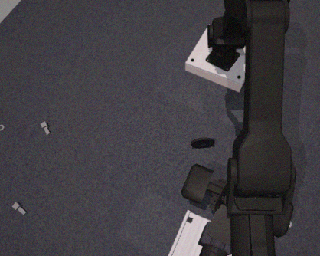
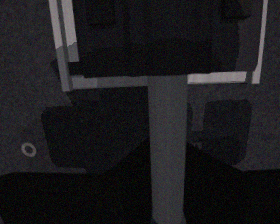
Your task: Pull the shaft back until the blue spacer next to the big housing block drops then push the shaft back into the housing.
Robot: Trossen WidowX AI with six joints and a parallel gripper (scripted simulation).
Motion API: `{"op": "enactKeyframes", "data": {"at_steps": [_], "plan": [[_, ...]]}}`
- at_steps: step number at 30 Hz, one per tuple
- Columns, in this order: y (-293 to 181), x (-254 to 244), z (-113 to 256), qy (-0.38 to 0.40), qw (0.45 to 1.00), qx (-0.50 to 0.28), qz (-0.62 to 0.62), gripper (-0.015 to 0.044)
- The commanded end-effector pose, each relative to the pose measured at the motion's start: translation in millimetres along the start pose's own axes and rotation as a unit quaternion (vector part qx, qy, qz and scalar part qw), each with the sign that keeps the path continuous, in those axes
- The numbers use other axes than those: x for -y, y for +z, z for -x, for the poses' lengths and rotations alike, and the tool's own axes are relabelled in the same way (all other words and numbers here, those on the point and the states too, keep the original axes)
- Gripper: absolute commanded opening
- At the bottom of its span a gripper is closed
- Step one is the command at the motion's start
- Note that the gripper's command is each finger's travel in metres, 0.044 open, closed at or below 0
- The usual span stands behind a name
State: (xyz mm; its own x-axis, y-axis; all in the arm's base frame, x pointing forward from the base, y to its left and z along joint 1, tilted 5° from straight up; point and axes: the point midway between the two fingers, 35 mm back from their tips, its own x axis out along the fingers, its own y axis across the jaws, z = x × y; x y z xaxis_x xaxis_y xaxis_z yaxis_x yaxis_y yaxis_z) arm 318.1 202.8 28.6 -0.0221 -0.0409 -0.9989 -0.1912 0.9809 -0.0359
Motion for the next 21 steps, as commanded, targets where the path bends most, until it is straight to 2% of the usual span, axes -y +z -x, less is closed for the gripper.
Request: {"op": "enactKeyframes", "data": {"at_steps": [1,21], "plan": [[-2.1,-0.4,-0.3,0.001,1.000,-0.002,0.000,0.0000],[-4.1,-0.4,-0.3,0.001,1.000,-0.002,0.000,0.0000]]}}
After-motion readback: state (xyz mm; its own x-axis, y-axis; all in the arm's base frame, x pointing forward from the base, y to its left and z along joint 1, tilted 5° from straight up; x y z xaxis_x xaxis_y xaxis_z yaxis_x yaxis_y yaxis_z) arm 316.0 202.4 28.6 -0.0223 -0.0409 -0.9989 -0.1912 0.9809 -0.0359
